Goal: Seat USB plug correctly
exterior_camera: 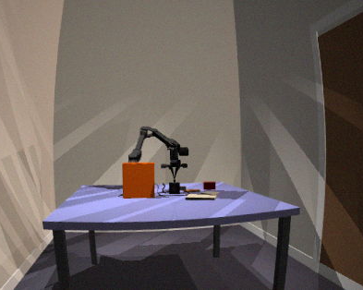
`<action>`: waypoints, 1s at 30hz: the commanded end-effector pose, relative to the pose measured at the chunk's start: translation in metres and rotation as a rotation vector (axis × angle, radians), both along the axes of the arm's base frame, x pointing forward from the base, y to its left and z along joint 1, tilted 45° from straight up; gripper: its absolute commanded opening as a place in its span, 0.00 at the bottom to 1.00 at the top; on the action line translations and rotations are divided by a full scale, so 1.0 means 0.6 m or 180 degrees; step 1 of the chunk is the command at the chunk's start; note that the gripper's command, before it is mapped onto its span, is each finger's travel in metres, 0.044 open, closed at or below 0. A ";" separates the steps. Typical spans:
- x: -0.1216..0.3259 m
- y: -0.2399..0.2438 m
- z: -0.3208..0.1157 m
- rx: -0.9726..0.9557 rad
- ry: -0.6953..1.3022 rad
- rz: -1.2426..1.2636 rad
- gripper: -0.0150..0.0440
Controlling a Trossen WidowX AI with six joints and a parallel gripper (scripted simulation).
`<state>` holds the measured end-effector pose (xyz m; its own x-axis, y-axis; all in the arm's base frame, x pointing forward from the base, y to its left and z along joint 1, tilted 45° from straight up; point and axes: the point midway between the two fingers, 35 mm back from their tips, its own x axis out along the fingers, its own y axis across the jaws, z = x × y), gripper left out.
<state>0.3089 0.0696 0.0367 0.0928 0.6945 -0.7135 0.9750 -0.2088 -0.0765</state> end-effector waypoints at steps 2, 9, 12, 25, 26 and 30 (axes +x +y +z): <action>-0.001 0.002 -0.001 0.0003 0.0008 0.0001 0.25; 0.000 0.003 -0.002 0.0003 0.0008 0.0001 0.25; 0.000 0.004 -0.003 0.0003 0.0008 0.0001 0.25; 0.000 0.006 -0.005 0.0003 0.0008 0.0001 0.25; 0.000 0.006 -0.005 0.0003 0.0008 0.0001 0.25; 0.000 0.006 -0.005 0.0003 0.0008 0.0001 0.25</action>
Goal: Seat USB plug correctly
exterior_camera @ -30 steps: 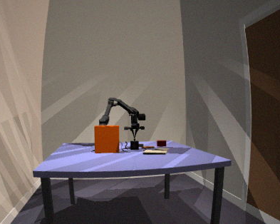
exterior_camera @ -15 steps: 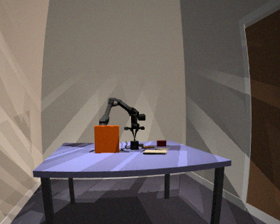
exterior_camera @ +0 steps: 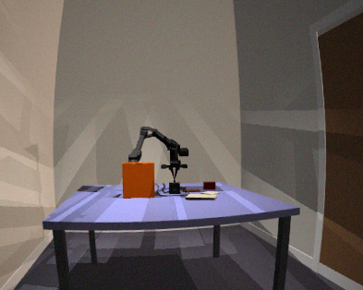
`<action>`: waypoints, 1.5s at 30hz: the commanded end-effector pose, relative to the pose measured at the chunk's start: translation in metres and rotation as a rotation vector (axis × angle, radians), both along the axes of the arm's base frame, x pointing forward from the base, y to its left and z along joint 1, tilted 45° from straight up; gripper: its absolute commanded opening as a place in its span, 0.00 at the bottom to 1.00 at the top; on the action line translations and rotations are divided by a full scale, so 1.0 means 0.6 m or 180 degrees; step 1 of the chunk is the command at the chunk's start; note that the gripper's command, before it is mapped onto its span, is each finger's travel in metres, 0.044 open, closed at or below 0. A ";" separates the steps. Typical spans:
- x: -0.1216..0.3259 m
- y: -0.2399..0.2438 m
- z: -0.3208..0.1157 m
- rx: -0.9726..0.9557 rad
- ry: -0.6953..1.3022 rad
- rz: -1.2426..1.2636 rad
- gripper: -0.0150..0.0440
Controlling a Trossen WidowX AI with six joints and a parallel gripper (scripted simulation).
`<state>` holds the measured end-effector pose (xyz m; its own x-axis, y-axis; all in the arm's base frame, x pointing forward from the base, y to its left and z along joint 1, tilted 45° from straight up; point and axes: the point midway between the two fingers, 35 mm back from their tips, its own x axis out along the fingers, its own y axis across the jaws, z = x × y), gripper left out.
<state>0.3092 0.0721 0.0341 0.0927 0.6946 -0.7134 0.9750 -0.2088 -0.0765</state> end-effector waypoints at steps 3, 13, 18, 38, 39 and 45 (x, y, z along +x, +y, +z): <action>-0.001 0.002 -0.002 0.0003 0.0008 0.0001 0.25; 0.000 0.004 -0.003 0.0003 0.0008 0.0001 0.25; 0.000 0.005 -0.004 0.0003 0.0008 0.0001 0.25; 0.000 0.007 -0.006 0.0003 0.0008 0.0001 0.25; 0.000 0.007 -0.007 0.0003 0.0008 0.0001 0.25; 0.000 0.008 -0.007 0.0003 0.0008 0.0001 0.25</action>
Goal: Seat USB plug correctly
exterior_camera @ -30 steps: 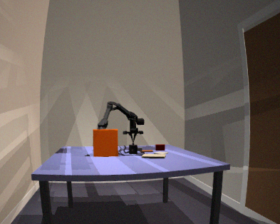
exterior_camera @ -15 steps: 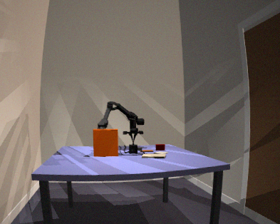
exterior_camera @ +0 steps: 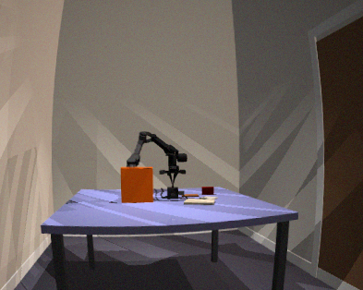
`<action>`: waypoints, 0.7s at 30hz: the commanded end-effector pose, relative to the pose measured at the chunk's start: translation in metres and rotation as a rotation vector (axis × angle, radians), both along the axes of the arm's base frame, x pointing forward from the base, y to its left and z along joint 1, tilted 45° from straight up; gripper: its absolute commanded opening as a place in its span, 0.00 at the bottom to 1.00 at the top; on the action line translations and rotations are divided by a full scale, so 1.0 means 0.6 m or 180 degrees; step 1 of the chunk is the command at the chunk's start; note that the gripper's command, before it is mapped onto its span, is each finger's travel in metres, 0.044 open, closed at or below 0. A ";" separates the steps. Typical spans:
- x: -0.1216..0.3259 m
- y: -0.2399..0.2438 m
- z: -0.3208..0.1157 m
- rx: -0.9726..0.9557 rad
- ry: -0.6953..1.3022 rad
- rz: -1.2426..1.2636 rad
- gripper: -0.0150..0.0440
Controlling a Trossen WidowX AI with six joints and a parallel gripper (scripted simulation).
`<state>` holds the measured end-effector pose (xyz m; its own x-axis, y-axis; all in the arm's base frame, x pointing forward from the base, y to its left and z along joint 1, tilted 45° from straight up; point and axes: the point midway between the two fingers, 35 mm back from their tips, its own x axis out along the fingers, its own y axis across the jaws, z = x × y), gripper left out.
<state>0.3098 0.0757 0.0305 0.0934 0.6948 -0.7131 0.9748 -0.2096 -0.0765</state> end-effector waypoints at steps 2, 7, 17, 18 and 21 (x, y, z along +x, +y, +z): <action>-0.001 0.003 -0.002 0.0002 0.0009 0.0004 0.25; -0.001 0.003 -0.002 0.0002 0.0009 0.0004 0.25; -0.001 0.005 -0.004 0.0003 0.0009 0.0004 0.25; -0.001 0.005 -0.004 0.0003 0.0009 0.0004 0.25; 0.000 0.005 -0.004 0.0003 0.0009 0.0004 0.25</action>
